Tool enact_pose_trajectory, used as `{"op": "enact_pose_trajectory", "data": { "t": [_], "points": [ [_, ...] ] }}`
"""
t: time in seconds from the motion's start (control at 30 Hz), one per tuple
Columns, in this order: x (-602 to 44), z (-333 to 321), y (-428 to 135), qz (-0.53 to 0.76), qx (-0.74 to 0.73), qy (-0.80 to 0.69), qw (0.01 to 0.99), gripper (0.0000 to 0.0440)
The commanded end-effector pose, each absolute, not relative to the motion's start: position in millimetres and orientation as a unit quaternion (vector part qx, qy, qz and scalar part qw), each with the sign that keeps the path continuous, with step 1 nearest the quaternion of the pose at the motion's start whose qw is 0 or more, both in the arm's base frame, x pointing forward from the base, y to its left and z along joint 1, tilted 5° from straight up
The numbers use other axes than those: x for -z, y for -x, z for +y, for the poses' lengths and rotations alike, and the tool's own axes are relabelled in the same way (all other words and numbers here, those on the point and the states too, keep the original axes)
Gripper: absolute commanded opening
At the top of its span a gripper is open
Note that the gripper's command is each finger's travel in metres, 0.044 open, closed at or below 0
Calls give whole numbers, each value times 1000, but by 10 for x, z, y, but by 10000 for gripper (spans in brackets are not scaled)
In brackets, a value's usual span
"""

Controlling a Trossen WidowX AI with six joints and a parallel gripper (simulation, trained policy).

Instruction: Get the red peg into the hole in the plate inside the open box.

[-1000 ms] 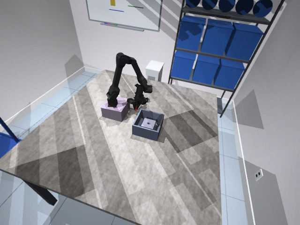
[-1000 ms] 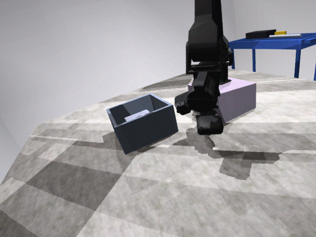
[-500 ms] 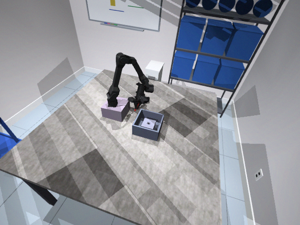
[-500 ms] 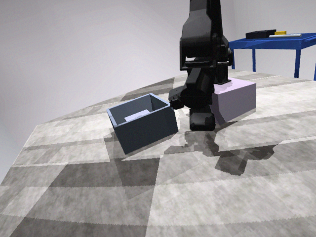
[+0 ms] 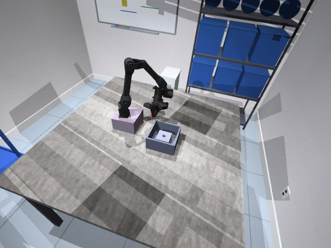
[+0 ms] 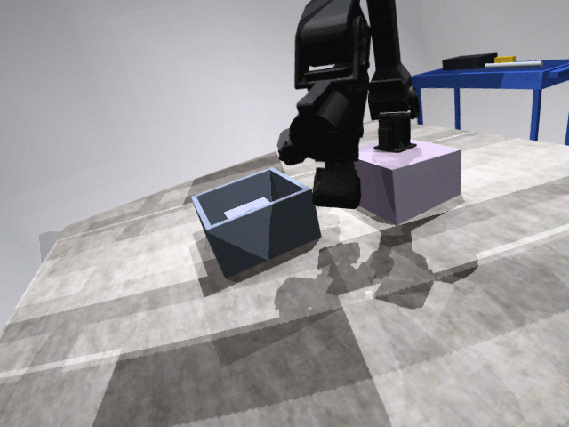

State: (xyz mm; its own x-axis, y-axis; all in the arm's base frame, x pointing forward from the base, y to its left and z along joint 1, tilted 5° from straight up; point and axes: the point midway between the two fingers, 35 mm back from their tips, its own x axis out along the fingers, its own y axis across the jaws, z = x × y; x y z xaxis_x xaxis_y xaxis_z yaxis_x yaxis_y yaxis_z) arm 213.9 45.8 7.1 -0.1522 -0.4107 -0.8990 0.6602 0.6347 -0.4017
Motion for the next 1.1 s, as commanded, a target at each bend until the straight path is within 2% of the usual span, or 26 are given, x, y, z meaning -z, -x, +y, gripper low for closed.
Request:
{"op": "enact_pose_trajectory", "data": {
  "t": [0.0, 0.5, 1.07],
  "points": [
    [-199, 404, -2239, 625, 420, -103, 650, 0],
    [-554, -44, -2632, 586, 461, -153, 649, 0],
    [-475, -742, -2977, 583, 464, -201, 636, 0]
  ]
}}
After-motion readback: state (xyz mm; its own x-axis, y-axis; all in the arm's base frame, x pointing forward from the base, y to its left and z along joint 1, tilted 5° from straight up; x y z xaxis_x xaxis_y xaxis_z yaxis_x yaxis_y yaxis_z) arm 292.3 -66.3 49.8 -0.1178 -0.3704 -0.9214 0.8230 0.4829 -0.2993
